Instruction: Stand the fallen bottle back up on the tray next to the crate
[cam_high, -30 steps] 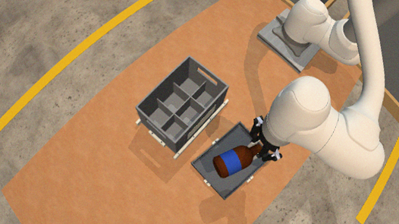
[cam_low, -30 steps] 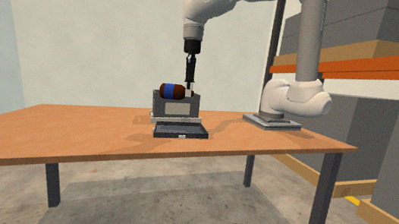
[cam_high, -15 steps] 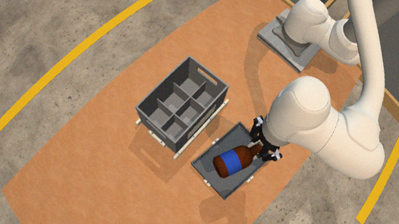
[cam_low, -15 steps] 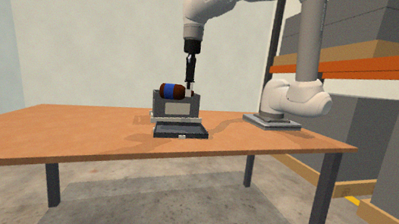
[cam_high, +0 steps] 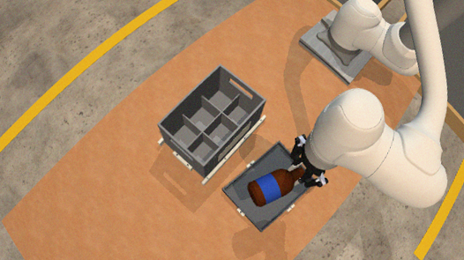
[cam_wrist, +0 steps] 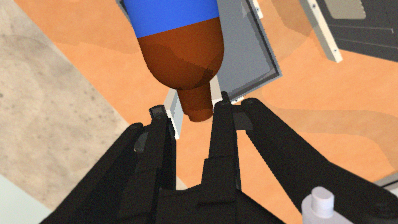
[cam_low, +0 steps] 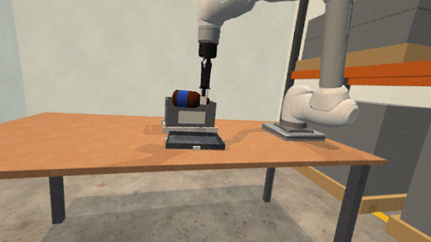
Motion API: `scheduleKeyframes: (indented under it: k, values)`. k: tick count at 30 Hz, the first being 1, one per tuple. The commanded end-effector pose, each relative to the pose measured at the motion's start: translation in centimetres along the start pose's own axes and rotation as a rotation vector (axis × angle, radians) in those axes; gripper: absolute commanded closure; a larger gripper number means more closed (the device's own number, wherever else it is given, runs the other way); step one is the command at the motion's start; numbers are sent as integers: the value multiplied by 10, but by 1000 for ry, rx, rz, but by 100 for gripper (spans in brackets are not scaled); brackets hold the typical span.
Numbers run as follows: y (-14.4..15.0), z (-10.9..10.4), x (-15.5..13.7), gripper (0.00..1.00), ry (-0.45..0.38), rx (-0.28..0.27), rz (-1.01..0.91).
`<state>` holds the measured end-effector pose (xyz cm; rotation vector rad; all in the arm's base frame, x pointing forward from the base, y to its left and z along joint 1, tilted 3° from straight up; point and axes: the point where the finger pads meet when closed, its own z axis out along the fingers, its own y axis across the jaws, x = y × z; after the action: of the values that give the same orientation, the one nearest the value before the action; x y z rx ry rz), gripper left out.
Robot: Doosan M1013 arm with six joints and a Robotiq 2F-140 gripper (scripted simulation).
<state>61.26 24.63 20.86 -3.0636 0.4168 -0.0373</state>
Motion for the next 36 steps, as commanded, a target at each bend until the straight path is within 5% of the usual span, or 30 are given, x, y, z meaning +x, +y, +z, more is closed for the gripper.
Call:
scheduleKeyframes:
  k: [1,36]
  values:
    - [0,0,0,90,0,0,-1]
    - [0,0,0,90,0,0,-261]
